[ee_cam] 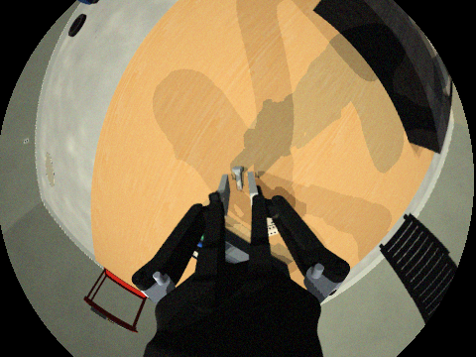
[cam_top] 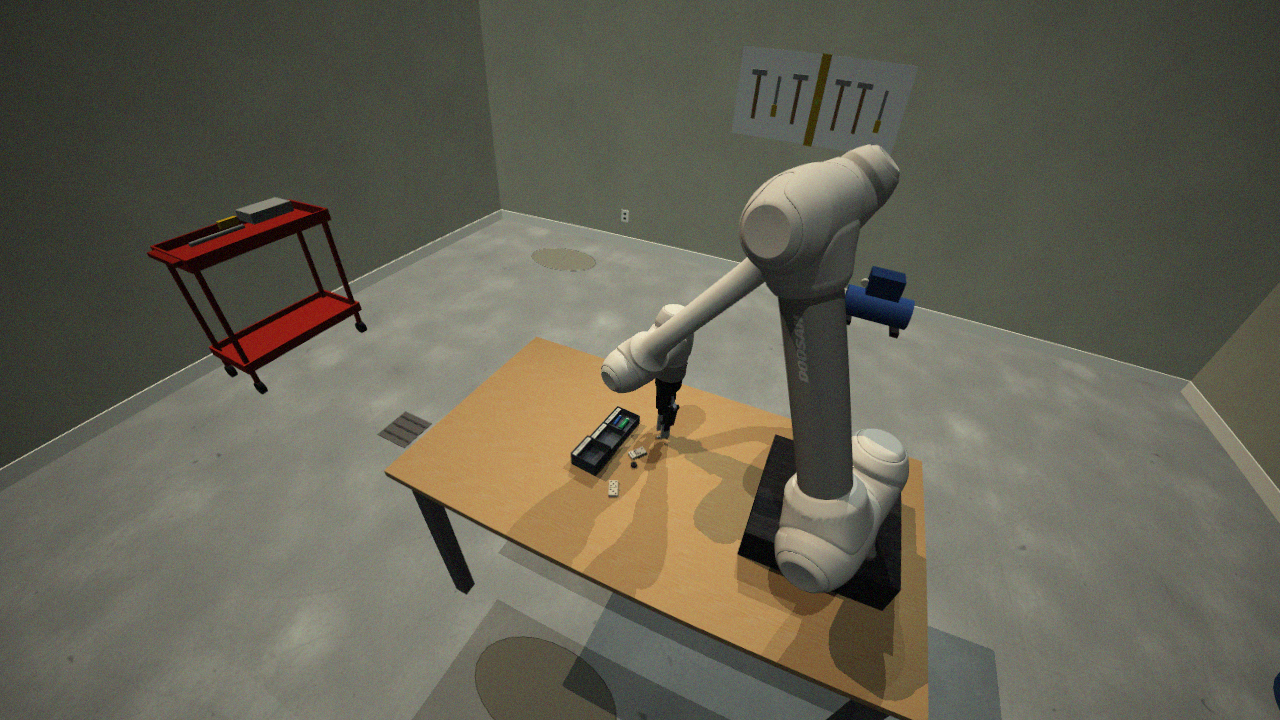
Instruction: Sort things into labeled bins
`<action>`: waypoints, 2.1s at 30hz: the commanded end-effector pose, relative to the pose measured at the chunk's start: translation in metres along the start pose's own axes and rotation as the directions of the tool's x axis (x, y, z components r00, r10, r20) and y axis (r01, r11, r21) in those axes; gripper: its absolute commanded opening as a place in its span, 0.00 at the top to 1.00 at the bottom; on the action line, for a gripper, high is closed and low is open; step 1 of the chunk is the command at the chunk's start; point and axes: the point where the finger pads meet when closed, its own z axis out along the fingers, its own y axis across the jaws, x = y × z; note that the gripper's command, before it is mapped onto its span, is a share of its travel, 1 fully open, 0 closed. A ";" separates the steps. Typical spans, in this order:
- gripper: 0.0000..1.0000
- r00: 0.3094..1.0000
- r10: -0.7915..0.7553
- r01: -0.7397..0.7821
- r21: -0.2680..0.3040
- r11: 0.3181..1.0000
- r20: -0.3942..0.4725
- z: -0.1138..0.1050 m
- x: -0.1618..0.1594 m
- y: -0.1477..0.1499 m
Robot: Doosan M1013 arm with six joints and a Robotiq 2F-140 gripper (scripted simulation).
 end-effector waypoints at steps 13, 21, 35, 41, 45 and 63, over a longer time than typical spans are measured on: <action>0.82 1.000 0.000 0.000 0.000 1.000 0.000 0.016 0.000 0.000; 0.82 1.000 0.000 0.000 0.000 1.000 0.000 0.016 0.000 0.000; 0.94 1.000 0.000 0.000 0.000 1.000 0.000 0.016 0.000 0.000; 0.94 1.000 0.000 0.000 0.000 1.000 0.000 0.016 0.000 0.000; 0.94 1.000 0.000 0.000 0.000 1.000 0.000 0.016 0.000 0.000; 0.94 1.000 0.000 0.000 0.000 1.000 0.000 -0.007 0.000 0.000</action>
